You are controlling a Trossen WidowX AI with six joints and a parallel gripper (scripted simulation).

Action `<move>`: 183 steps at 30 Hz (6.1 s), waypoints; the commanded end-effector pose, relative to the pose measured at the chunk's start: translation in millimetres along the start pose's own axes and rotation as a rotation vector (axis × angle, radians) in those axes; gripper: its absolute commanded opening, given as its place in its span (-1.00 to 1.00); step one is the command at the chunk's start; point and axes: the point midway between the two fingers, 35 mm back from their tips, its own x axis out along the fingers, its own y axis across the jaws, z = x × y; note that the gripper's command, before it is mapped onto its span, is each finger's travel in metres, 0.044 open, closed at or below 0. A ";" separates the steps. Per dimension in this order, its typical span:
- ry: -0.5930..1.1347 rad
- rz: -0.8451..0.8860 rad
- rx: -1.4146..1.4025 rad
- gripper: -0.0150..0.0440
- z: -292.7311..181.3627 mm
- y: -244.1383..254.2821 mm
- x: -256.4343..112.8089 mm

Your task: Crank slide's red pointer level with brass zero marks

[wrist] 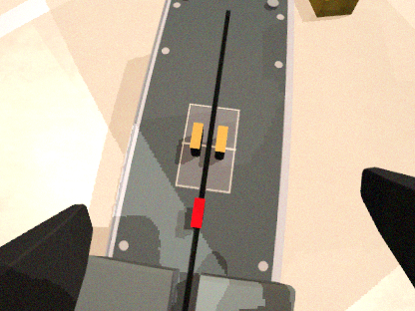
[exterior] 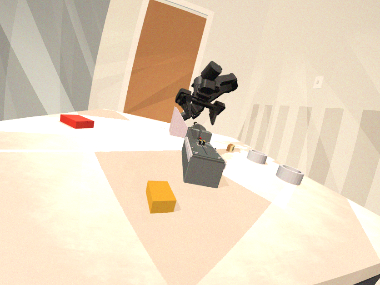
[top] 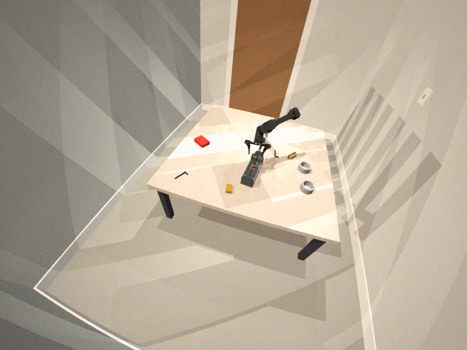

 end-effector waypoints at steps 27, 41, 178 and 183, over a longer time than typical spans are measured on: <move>-0.048 -0.099 0.151 1.00 -25.0 26.1 -98.1; -0.071 -0.143 0.221 1.00 -67.2 35.3 -105.6; -0.073 -0.137 0.224 -0.49 -164.3 42.1 7.1; -0.073 -0.137 0.225 -0.49 -163.7 48.3 9.0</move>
